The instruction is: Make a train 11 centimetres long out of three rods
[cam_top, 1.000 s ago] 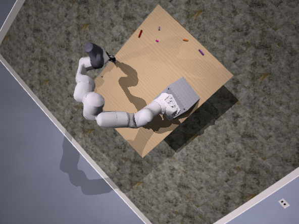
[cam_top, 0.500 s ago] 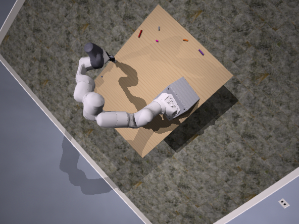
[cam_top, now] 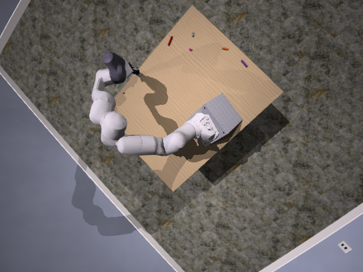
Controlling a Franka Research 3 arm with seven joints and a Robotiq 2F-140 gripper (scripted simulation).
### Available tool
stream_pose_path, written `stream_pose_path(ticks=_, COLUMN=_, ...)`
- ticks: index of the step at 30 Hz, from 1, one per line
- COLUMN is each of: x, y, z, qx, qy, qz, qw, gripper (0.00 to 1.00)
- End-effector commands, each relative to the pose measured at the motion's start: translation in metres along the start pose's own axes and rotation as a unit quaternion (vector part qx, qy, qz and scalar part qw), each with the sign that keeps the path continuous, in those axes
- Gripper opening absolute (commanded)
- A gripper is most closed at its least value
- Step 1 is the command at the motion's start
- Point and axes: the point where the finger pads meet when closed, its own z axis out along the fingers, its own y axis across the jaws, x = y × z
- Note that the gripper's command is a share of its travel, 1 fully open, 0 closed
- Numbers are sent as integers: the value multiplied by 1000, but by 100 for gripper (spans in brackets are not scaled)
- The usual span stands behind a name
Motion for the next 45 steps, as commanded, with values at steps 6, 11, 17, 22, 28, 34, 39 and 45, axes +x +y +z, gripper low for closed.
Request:
stream_pose_path(ticks=6, x=-1, y=1, z=0, qx=-1, qy=-1, qz=-2, qw=1000, gripper=12)
stream_pose_path(ticks=11, x=-1, y=1, z=0, qx=-1, qy=-1, qz=-2, qw=1000, gripper=12)
stream_pose_path(ticks=17, x=-1, y=1, z=-5, qx=-1, qy=-1, qz=-2, qw=1000, gripper=12)
stream_pose_path(ticks=22, x=-1, y=1, z=-31, qx=-1, qy=-1, qz=-2, qw=1000, gripper=12)
stream_pose_path(ticks=28, x=-1, y=1, z=-77, qx=-1, qy=-1, qz=-2, qw=1000, gripper=12)
stream_pose_path(ticks=34, x=-1, y=1, z=-96, qx=-1, qy=-1, qz=-2, qw=1000, gripper=12)
stream_pose_path(ticks=39, x=-1, y=1, z=-100, qx=-1, qy=-1, qz=-2, qw=1000, gripper=12)
stream_pose_path(ticks=45, x=-2, y=-1, z=-100, qx=-1, qy=-1, qz=-2, qw=1000, gripper=12)
